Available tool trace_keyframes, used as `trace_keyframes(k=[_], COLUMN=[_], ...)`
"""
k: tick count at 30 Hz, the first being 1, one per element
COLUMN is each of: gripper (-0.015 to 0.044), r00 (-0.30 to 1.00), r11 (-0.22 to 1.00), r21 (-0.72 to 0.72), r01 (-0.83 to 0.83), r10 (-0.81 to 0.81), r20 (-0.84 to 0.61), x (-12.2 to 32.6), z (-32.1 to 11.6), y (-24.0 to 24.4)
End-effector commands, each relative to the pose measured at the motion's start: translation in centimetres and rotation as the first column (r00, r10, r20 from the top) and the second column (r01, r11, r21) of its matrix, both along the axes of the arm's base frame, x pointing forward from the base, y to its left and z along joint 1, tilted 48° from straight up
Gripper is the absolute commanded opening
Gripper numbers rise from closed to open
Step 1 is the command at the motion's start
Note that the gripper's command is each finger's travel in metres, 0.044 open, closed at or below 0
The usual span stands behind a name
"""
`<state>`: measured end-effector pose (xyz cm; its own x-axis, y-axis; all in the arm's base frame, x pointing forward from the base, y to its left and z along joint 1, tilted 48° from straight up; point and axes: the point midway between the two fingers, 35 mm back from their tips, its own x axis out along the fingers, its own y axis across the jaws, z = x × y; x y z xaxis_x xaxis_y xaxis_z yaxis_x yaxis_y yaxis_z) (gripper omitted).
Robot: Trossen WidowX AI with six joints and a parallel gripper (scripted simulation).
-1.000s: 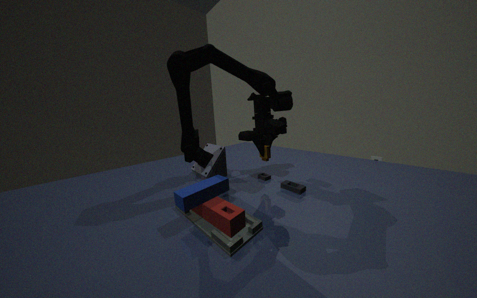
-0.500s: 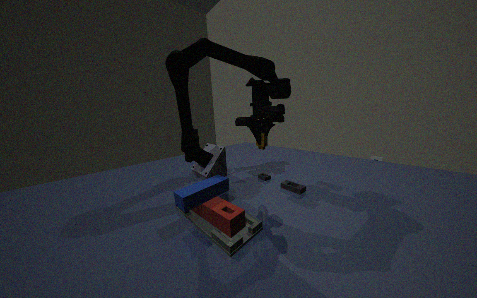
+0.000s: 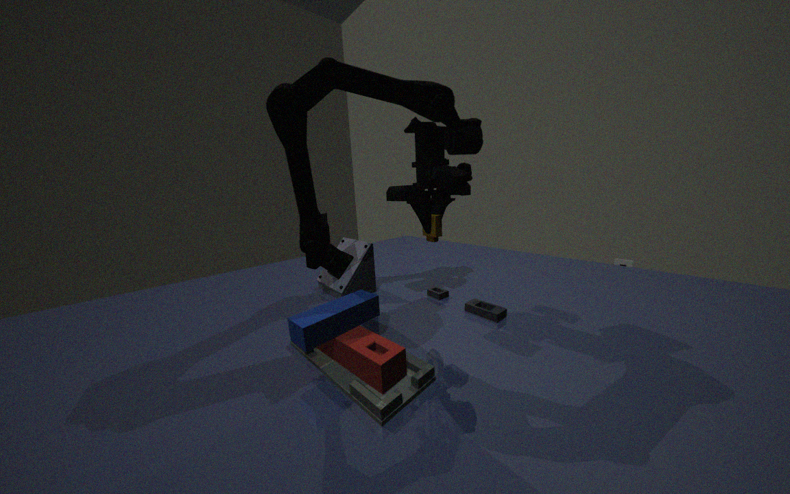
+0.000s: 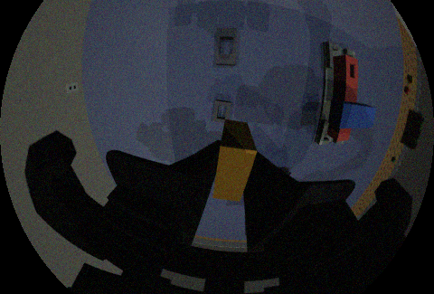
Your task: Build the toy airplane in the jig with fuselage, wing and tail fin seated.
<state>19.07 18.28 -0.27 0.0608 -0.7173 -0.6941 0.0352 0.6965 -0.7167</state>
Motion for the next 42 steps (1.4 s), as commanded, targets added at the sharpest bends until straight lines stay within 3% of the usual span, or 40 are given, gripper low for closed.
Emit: trace_keyframes(k=[1,42], gripper=[0.0,0.0], r00=[1.0,0.994], r11=[1.0,0.995], r21=[0.01,0.043], r01=[-0.009,-0.088], r10=[0.009,0.091], r20=[-0.002,-0.063], x=[0.8,8.7], z=[0.7,6.3], y=[-0.3,-6.9])
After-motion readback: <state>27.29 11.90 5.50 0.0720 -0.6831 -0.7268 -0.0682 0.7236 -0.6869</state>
